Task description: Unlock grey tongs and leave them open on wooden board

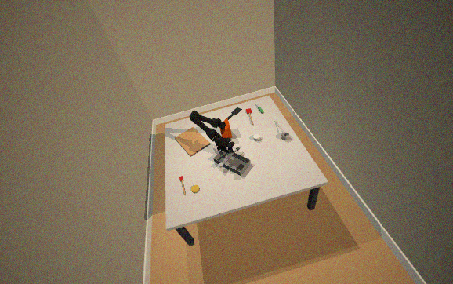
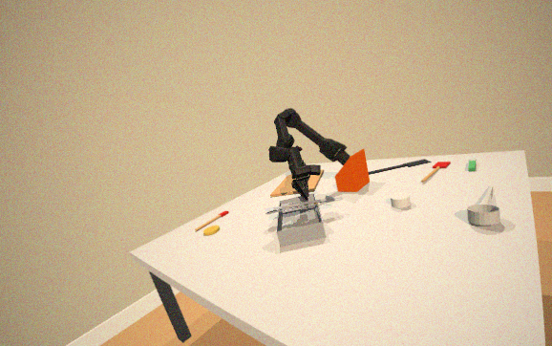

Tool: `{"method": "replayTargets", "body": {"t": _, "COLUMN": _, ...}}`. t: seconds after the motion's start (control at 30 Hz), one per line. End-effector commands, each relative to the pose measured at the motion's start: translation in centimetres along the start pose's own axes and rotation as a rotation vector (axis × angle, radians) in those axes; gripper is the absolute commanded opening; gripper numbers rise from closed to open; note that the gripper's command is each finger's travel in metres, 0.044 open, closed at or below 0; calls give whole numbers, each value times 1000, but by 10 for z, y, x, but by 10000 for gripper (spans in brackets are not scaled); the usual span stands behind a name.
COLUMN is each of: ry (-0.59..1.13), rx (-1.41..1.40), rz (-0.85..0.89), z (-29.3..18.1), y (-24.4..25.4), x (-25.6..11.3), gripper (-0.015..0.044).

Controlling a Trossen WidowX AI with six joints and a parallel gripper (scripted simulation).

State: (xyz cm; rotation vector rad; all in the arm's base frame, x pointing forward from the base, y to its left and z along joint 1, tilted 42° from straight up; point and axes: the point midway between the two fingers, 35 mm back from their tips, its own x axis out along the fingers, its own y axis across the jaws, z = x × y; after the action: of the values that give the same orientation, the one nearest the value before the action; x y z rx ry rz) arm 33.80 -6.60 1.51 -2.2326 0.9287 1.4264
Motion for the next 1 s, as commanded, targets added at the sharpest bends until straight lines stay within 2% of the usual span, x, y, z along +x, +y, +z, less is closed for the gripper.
{"method": "replayTargets", "body": {"t": 0.0, "ry": -6, "rx": -6, "rz": 1, "z": 1, "y": 0, "x": 8, "gripper": 260}}
{"method": "replayTargets", "body": {"t": 0.97, "ry": -5, "rx": -6, "rz": 1, "z": 3, "y": 1, "x": 55, "gripper": 260}}
